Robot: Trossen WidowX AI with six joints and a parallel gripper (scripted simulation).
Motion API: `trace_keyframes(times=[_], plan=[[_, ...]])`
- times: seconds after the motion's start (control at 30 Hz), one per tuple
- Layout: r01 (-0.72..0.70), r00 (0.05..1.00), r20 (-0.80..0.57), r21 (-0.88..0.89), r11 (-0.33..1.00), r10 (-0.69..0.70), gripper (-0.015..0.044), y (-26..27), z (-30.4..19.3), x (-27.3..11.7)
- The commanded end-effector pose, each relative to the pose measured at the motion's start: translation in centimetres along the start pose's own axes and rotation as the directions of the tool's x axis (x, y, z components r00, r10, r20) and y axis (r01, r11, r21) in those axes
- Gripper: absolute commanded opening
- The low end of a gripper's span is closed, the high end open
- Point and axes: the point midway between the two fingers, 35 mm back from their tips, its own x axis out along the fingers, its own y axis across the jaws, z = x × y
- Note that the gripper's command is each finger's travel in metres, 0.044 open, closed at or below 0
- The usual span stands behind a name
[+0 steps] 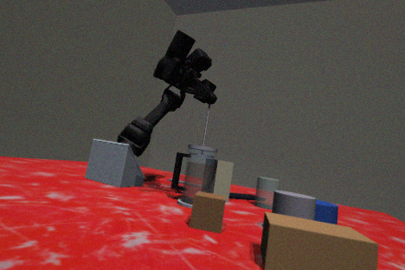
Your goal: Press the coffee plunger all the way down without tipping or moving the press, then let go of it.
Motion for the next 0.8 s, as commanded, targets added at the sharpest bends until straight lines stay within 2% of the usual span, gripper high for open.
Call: trace_keyframes(times=[0.0, 0.77], plan=[[0.001, 1.000, -0.003, 0.005, 1.000, -0.001, 0.0120, -0.1, -0.4, 0.3], [0.004, 1.000, -0.007, 0.003, 1.000, -0.004, 0.0120, -0.4, -3.4, 2.7]])
